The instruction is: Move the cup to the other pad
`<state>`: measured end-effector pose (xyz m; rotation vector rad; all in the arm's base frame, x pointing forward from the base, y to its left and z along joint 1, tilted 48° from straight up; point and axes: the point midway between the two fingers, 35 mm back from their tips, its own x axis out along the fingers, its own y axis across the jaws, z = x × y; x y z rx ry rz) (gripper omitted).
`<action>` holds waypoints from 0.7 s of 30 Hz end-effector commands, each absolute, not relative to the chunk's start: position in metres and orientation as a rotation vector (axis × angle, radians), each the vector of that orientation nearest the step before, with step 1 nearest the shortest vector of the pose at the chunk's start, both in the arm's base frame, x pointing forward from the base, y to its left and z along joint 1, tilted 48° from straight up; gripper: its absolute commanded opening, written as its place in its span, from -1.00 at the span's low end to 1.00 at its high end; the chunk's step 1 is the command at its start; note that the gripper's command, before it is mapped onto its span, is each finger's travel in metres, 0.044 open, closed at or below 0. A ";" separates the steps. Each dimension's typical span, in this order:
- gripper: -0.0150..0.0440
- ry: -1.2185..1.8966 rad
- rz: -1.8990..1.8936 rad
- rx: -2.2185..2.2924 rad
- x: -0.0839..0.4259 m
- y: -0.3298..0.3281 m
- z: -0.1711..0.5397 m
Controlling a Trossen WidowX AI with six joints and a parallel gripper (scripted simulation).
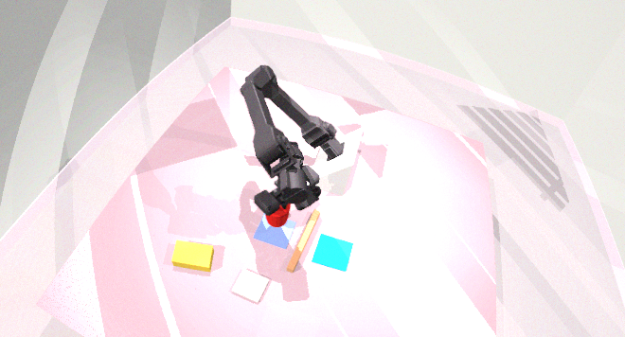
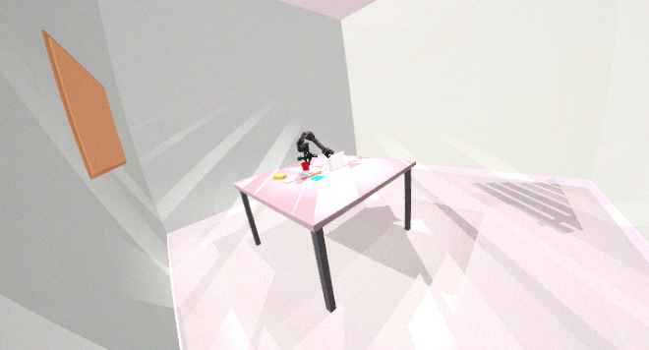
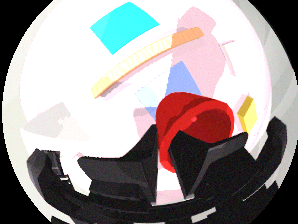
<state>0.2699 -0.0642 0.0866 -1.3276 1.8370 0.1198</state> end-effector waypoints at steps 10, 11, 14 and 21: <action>-0.49 1.837 0.120 -1.328 0.270 -0.064 0.087; -0.49 1.837 0.120 -1.328 0.270 -0.064 0.087; -0.49 1.837 0.120 -1.328 0.270 -0.064 0.087; -0.49 1.834 0.119 -1.325 0.272 -0.057 0.079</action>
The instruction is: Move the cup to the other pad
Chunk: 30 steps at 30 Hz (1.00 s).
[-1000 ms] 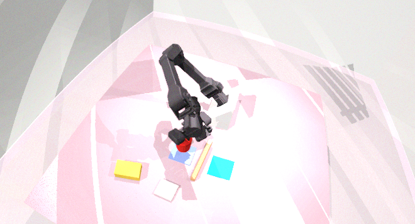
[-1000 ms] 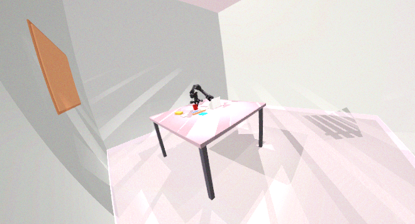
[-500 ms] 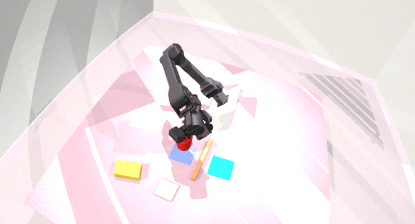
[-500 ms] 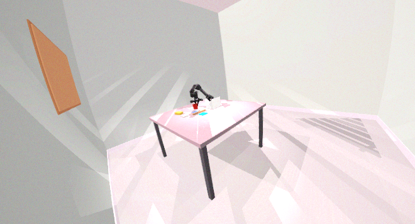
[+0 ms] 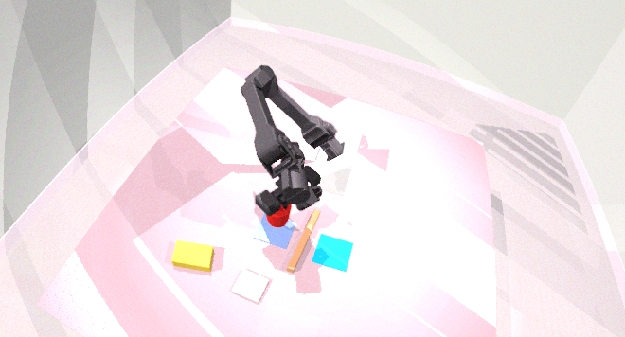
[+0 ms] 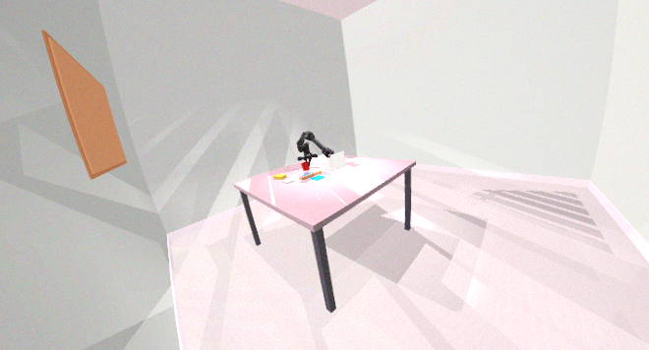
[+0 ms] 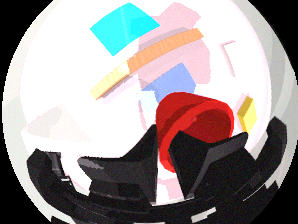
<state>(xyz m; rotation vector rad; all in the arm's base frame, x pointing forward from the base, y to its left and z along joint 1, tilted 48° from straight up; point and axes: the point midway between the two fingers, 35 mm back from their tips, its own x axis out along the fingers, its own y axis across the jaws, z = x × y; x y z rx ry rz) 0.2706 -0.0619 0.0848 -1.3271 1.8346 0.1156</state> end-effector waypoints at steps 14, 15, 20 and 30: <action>-0.49 1.829 0.118 -1.320 0.280 -0.033 0.055; -0.49 1.829 0.118 -1.320 0.280 -0.032 0.053; -0.49 1.829 0.118 -1.320 0.282 -0.024 0.045; -0.49 1.828 0.119 -1.319 0.286 -0.009 0.029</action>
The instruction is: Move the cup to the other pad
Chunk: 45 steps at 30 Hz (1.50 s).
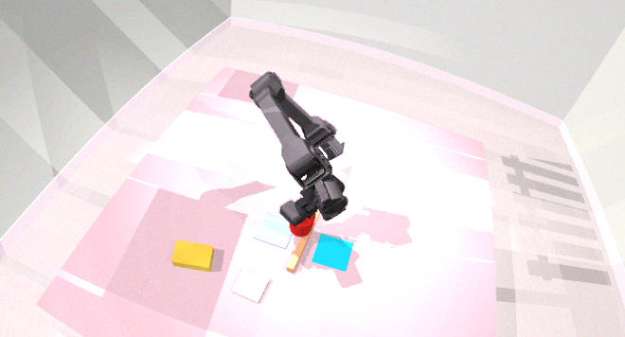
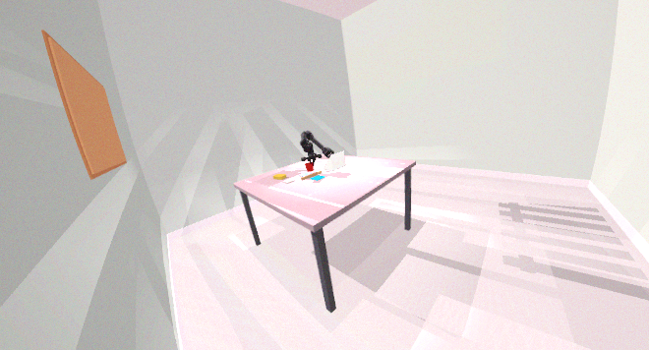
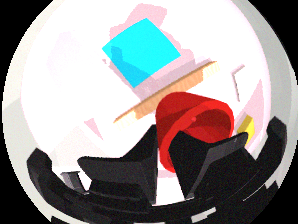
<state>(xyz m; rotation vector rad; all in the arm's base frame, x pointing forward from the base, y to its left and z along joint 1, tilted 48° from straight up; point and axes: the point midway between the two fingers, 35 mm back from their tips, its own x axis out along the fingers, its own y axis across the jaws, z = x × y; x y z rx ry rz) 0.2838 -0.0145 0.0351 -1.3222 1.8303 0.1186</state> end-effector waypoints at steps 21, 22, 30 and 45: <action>-0.49 1.826 0.120 -1.317 0.296 0.023 -0.004; -0.49 1.826 0.120 -1.317 0.296 0.025 -0.005; -0.49 1.825 0.120 -1.316 0.300 0.037 -0.018; -0.49 1.824 0.120 -1.315 0.306 0.058 -0.040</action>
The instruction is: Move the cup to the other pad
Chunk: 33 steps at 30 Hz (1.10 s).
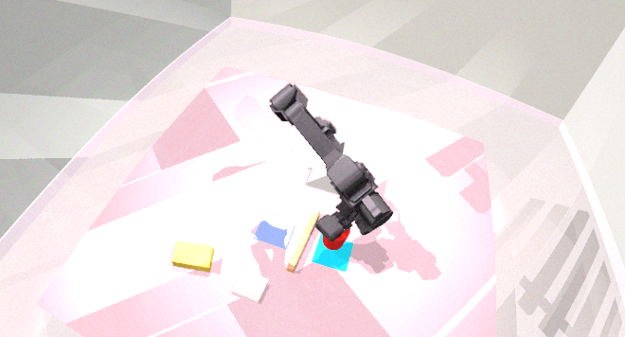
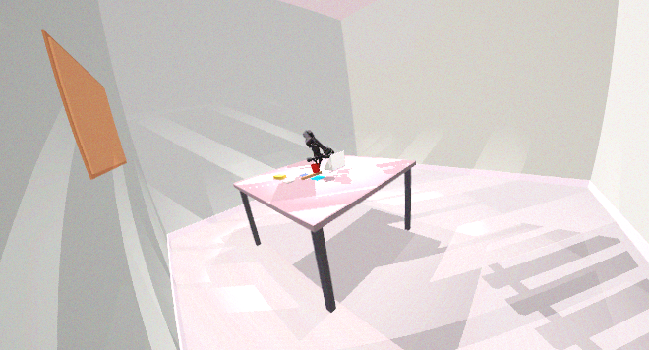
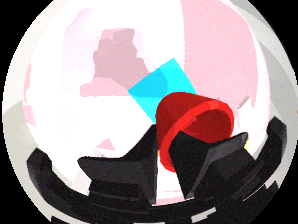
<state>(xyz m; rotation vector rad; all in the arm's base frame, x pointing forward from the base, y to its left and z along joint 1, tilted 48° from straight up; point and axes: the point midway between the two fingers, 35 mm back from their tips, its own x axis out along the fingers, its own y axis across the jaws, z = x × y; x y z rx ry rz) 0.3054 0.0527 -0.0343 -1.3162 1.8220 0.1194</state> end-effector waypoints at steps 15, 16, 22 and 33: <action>-0.49 1.824 0.120 -1.315 0.306 0.049 -0.054; -0.49 1.824 0.120 -1.315 0.306 0.048 -0.055; -0.49 1.824 0.120 -1.315 0.306 0.041 -0.062; -0.49 1.824 0.119 -1.316 0.304 0.028 -0.075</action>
